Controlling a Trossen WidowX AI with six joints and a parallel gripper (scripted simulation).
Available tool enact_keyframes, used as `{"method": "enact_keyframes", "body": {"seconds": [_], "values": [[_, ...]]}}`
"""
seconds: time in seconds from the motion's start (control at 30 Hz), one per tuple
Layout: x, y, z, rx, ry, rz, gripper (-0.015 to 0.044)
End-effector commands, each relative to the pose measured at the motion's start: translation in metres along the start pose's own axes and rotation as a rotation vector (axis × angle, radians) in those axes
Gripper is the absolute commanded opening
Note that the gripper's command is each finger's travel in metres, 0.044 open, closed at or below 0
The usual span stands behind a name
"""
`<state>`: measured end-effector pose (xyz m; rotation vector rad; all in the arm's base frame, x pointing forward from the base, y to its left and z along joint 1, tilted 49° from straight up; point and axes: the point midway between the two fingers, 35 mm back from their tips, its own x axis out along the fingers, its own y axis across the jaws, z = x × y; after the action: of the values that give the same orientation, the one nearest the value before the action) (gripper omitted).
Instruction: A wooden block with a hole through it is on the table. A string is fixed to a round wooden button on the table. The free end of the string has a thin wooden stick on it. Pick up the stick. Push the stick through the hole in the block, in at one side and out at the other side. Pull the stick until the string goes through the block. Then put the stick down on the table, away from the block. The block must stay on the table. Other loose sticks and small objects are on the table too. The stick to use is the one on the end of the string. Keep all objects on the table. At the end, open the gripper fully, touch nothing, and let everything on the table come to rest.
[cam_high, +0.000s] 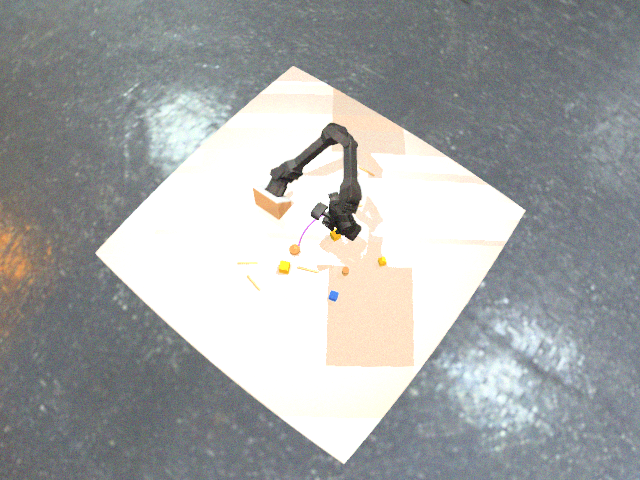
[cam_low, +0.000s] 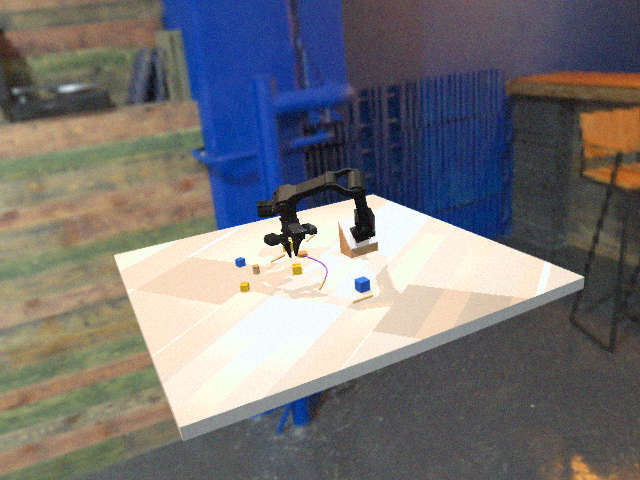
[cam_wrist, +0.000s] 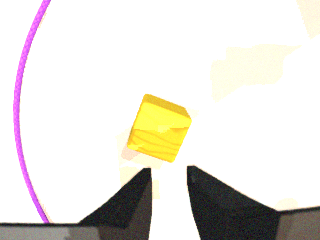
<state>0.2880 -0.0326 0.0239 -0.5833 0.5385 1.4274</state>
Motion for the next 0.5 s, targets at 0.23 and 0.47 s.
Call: {"method": "enact_keyframes", "body": {"seconds": [0.23,0.47], "values": [[-0.0001,0.0,-0.0001,0.0,0.0,0.0,0.0166],[-0.0001,0.0,-0.0001,0.0,0.0,0.0,0.0]]}}
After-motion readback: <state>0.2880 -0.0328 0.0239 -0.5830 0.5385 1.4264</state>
